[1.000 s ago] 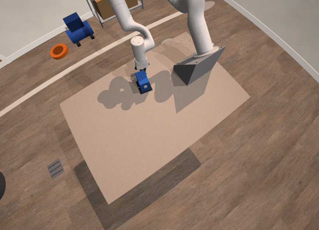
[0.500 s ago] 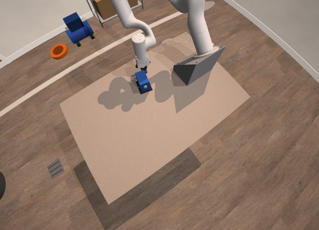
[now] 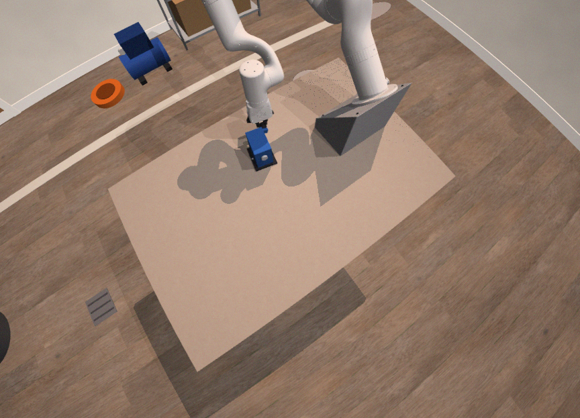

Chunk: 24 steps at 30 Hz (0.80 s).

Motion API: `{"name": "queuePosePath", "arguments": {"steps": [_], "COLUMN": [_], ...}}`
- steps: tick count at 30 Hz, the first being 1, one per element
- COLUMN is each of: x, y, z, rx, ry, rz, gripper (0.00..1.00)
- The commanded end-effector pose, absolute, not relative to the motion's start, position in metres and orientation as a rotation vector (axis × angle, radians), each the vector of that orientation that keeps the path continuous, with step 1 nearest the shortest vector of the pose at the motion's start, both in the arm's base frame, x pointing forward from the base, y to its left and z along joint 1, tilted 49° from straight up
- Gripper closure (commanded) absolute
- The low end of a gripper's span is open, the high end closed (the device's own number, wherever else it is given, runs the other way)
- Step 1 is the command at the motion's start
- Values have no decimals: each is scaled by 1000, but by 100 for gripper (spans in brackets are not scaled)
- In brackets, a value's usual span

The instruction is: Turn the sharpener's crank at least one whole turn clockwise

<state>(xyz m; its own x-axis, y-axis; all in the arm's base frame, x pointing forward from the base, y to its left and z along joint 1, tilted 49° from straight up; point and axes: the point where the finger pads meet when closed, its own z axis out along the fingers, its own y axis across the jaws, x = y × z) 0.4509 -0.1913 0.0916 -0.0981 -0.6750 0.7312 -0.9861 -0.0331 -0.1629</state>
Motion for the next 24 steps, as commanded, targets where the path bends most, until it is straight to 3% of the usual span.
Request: {"name": "queuePosePath", "arguments": {"steps": [1, 24], "x": [451, 447], "y": [-191, -174], "z": [92, 107], "rx": [1742, 1742], "ry": [-1811, -1811], "rz": [944, 944], "gripper": [100, 100]}}
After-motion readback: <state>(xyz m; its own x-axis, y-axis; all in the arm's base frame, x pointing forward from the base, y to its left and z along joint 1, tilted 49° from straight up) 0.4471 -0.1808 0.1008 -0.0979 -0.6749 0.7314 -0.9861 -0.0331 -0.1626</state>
